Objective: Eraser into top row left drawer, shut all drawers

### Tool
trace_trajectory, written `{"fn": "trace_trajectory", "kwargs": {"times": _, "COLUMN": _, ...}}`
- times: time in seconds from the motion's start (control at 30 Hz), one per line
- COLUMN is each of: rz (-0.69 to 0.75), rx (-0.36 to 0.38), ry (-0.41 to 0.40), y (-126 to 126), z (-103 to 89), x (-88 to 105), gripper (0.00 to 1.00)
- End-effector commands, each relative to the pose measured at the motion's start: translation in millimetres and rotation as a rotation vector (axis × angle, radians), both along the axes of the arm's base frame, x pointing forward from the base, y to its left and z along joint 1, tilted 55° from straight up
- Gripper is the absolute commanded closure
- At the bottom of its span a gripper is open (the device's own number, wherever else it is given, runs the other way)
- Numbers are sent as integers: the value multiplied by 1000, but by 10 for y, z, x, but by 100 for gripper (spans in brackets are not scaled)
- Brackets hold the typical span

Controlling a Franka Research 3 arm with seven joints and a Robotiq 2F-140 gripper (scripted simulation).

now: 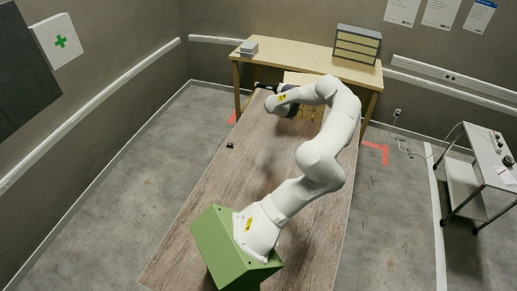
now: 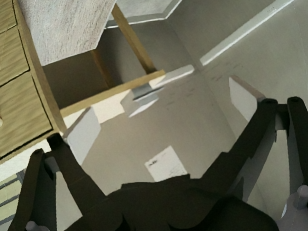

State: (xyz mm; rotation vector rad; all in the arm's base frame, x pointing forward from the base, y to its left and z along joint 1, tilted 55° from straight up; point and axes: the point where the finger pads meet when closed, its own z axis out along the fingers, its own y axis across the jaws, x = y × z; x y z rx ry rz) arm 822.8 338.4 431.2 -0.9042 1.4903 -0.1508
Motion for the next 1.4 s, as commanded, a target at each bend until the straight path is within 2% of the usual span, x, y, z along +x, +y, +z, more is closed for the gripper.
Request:
{"fn": "trace_trajectory", "kwargs": {"times": 0.0, "rz": -3, "rx": 3, "ry": -45, "y": -54, "z": 84, "x": 0, "gripper": 0}}
{"fn": "trace_trajectory", "kwargs": {"times": 0.9, "rz": -82, "rx": 33, "ry": -193, "y": -591, "z": 309, "x": 45, "gripper": 0}}
{"fn": "trace_trajectory", "kwargs": {"times": 1.37, "rz": -146, "rx": 40, "ry": -276, "y": -954, "z": 425, "x": 32, "gripper": 0}}
